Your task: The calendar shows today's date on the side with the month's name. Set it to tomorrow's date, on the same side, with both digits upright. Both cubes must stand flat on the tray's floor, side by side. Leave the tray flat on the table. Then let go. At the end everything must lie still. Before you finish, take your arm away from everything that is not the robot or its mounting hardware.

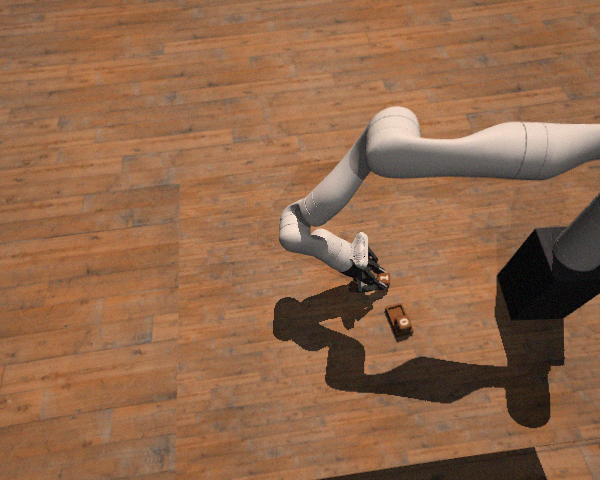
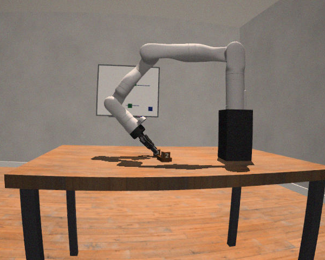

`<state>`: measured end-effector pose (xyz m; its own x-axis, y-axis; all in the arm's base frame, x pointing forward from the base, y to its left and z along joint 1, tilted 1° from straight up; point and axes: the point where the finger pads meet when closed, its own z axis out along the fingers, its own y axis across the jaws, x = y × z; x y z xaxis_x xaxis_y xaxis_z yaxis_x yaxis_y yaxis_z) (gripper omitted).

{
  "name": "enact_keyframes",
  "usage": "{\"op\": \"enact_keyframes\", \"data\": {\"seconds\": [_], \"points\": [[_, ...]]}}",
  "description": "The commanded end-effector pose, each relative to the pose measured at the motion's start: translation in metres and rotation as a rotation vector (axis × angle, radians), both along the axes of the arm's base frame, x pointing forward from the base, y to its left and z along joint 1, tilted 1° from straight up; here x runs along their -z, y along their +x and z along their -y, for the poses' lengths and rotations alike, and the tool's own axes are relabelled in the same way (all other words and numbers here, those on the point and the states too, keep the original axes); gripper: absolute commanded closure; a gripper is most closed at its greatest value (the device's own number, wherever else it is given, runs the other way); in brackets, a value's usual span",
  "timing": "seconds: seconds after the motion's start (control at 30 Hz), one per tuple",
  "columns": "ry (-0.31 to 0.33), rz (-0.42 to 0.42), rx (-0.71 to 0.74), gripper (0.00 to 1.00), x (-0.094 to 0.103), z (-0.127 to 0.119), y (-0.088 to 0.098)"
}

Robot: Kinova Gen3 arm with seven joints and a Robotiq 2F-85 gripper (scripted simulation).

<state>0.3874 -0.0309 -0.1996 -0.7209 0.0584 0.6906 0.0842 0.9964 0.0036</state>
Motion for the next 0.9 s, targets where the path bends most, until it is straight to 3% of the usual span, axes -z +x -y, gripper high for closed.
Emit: {"op": "enact_keyframes", "data": {"seconds": [0.0, 0.87], "points": [[0.000, 0.002, 0.000, 0.72, -0.0008, 0.0001, 0.0009], [0.000, 0.002, 0.000, 0.72, 0.0038, 0.0001, 0.0010]]}}
